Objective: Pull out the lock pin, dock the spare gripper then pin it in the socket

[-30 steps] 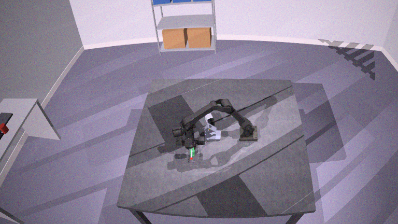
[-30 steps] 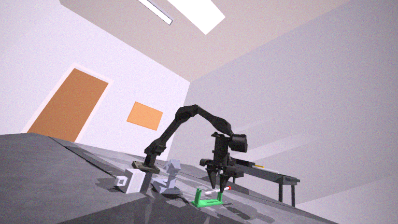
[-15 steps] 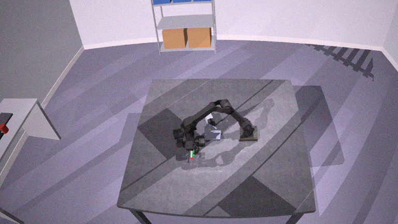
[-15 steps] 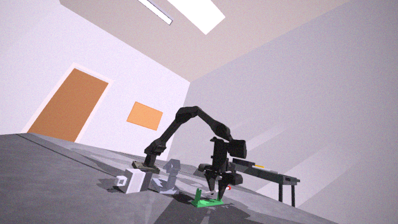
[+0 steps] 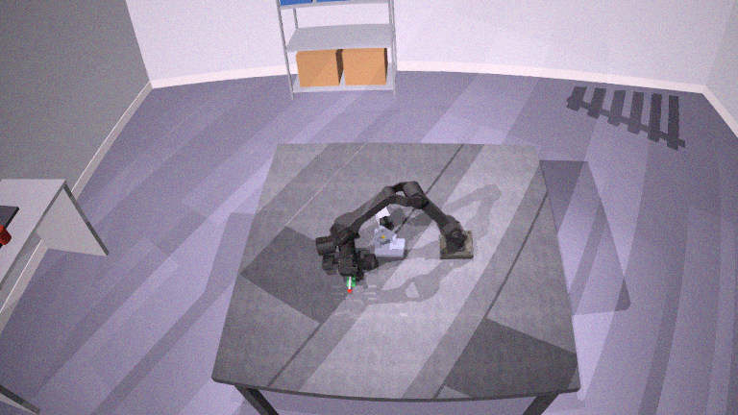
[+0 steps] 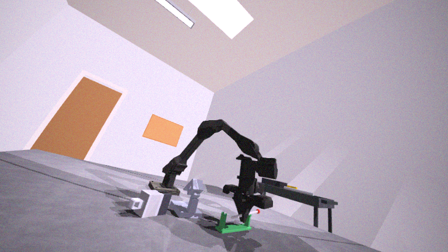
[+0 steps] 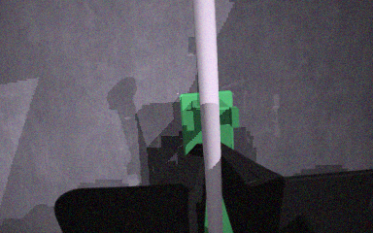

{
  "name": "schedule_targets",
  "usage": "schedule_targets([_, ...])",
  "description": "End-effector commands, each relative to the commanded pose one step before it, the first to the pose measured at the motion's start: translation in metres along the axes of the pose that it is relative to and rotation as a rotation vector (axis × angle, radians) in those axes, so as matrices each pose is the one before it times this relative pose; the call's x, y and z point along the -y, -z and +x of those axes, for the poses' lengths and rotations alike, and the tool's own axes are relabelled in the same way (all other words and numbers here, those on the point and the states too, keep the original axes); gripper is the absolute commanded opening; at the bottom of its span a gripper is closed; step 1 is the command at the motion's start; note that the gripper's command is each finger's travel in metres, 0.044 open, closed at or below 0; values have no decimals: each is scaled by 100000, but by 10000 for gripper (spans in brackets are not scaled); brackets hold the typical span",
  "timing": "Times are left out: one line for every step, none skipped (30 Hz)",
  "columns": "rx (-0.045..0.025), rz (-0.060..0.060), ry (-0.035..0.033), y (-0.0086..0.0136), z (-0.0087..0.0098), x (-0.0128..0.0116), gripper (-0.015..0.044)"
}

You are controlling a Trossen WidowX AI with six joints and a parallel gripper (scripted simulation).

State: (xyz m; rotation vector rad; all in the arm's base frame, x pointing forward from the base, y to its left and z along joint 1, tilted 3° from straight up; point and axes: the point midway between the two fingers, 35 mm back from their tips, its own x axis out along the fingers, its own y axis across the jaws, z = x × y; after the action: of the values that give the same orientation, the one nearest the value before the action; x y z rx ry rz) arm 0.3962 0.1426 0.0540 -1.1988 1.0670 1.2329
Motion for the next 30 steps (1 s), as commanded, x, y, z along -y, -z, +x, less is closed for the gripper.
schedule_targets([-290, -359, 103, 71, 46, 9, 0])
schedule_targets([0, 0, 0, 0, 0, 0, 0])
schedule_targets([0, 0, 0, 0, 0, 0, 0])
schedule_targets([0, 0, 0, 0, 0, 0, 0])
schedule_targets([12, 15, -5, -9, -51, 0, 0])
schedule_targets([21, 25, -8, -15, -87, -1, 0])
schedule_targets([32, 38, -12, -22, -130, -2, 0])
schedule_targets([45, 53, -17, -30, -184, -3, 0])
schedule_targets([46, 55, -18, -31, -191, -4, 0])
schedule_targets([51, 61, -19, -34, -210, -6, 0])
schedule_targets([49, 59, -19, -33, -204, -7, 0])
schedule_targets([-70, 34, -299, 6, -105, -67, 0])
schedule_targets([-76, 37, -322, 7, -113, -73, 0])
schedule_targets([-59, 29, -251, 5, -88, -57, 0])
schedule_targets([-56, 13, -189, 2, -116, -41, 0])
schedule_targets([-47, 11, -159, 2, -97, -35, 0])
schedule_targets([-60, 2, -209, 2, -87, -49, 0])
schedule_targets([-74, 2, -258, 2, -107, -60, 0])
schedule_targets([-86, 4, -298, 1, -159, -73, 0])
schedule_targets([-56, 3, -195, 1, -104, -48, 0])
schedule_targets([-73, 8, -256, 3, -126, -60, 0])
schedule_targets([-56, 6, -197, 2, -97, -47, 0])
schedule_targets([-74, 3, -259, 1, -127, -62, 0])
schedule_targets([-57, 3, -202, 1, -99, -48, 0])
schedule_targets([-71, 5, -248, 1, -131, -59, 0])
schedule_targets([-55, 4, -191, 1, -101, -46, 0])
schedule_targets([-69, 4, -242, 1, -133, -58, 0])
schedule_targets([-53, 3, -187, 1, -103, -46, 0])
schedule_targets([-35, 2, -122, 1, -67, -30, 0])
schedule_targets([-13, 1, -45, 0, -25, -11, 0])
